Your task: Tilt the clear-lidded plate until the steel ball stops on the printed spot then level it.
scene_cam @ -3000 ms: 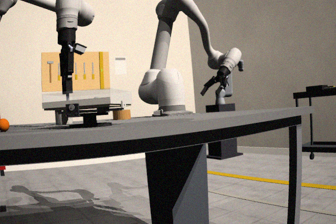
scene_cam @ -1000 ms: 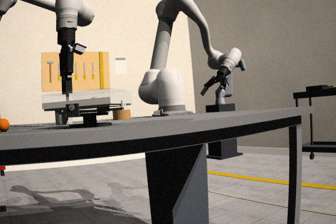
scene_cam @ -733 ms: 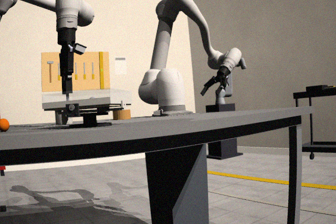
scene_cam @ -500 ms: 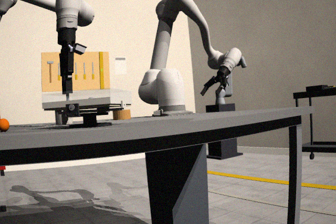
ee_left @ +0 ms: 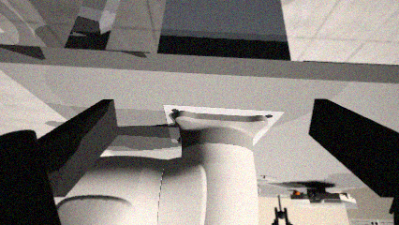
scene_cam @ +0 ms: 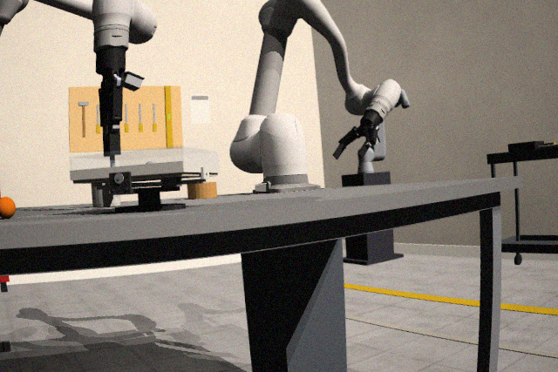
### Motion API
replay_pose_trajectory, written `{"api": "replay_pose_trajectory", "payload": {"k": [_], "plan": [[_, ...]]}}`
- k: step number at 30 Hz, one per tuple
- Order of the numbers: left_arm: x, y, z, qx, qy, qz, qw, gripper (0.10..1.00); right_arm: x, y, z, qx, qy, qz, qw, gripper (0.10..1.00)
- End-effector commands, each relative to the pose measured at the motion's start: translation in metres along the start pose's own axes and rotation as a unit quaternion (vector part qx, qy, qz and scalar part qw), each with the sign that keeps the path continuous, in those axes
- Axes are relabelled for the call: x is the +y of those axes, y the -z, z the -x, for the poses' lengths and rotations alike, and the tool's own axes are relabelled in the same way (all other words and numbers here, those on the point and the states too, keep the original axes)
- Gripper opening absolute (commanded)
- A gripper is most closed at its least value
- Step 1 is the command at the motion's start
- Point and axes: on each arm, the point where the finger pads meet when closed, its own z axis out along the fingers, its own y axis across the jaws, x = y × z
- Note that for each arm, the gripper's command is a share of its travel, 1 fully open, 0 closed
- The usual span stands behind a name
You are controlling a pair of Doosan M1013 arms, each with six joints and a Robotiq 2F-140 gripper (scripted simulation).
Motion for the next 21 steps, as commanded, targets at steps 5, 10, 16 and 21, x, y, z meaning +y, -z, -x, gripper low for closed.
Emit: {"api": "replay_pose_trajectory", "payload": {"k": [5, 10, 16, 21], "plan": [[-0.0007, -0.0018, 0.0016, 0.001, -0.001, 0.004, 1.0, 1.0, -0.0013, 0.0015, -0.0044, 0.002, -0.001, 0.0, 1.0, 0.099], [-0.0007, -0.0018, 0.0016, 0.001, -0.001, 0.004, 1.0, 1.0, -0.0012, 0.0018, -0.004, 0.002, -0.001, 0.0, 1.0, 0.099], [-0.0007, -0.0018, 0.0016, 0.001, -0.001, 0.004, 1.0, 1.0, -0.0009, 0.0025, -0.0032, 0.002, -0.001, 0.0, 1.0, 0.099], [-0.0007, -0.0018, 0.0016, 0.001, -0.001, 0.004, 1.0, 1.0, -0.0006, 0.0031, -0.0024, 0.002, -0.001, -0.001, 1.0, 0.099]]}}
